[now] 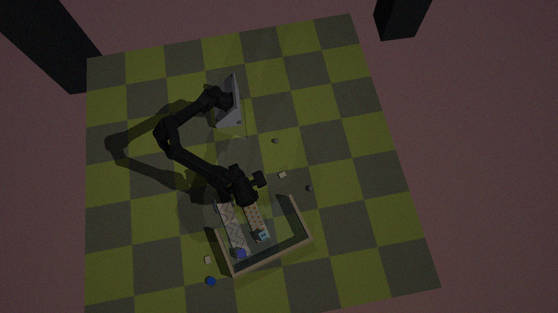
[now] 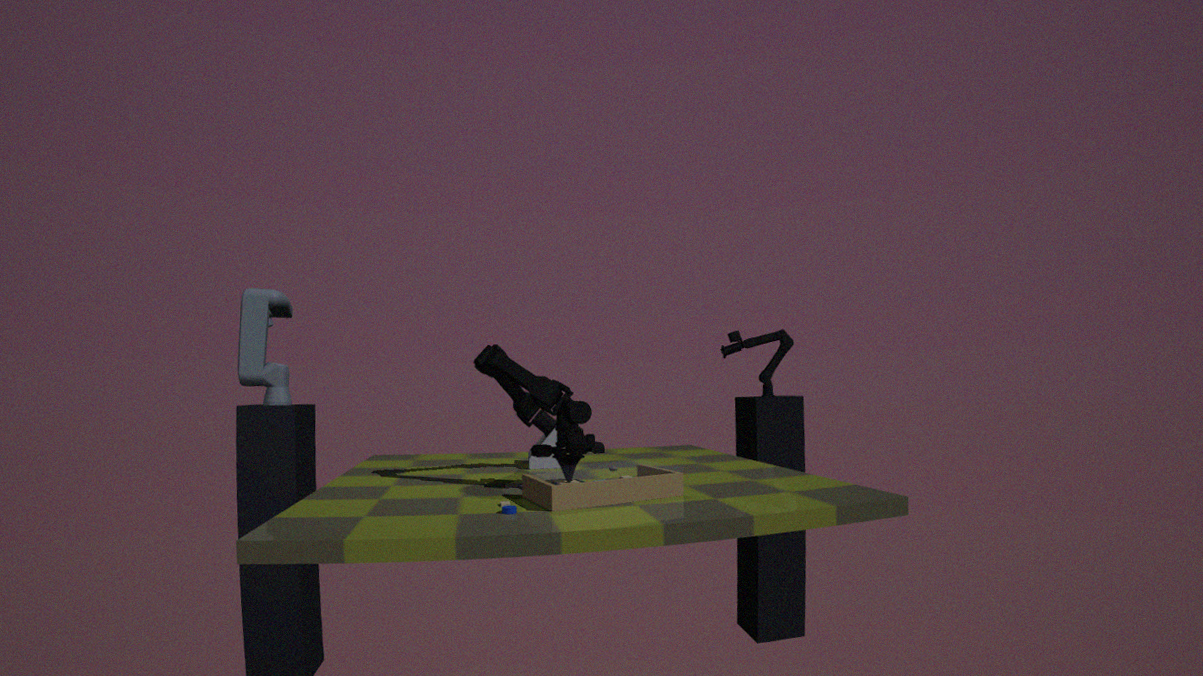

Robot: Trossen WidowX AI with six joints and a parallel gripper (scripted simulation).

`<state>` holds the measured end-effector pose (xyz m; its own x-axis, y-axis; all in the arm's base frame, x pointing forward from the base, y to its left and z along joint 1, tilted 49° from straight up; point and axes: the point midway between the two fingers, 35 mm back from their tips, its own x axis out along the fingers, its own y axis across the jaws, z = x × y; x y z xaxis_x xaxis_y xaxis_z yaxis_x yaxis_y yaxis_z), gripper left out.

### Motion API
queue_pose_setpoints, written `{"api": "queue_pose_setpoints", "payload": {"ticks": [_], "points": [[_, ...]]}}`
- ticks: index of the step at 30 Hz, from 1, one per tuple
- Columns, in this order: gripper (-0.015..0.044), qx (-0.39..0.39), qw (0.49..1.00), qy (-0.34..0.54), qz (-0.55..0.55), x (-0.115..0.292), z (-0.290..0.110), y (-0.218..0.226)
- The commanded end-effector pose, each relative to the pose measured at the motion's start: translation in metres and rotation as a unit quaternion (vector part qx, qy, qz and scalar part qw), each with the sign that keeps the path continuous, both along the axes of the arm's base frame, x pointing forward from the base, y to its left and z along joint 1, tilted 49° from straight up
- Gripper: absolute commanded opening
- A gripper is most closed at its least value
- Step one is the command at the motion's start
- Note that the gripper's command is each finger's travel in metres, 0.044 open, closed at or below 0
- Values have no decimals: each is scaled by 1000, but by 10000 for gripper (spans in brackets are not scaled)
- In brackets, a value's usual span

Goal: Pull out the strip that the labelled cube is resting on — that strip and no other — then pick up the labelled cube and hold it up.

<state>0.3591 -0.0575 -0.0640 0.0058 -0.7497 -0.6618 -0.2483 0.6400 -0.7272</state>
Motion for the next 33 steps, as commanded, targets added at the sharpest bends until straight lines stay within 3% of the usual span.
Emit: {"api": "queue_pose_setpoints", "payload": {"ticks": [1, 33], "points": [[0, -3, 1000, 9, -2, -10, -1, -5], [0, -3, 1000, 10, -2, -57, 8, -14]]}}
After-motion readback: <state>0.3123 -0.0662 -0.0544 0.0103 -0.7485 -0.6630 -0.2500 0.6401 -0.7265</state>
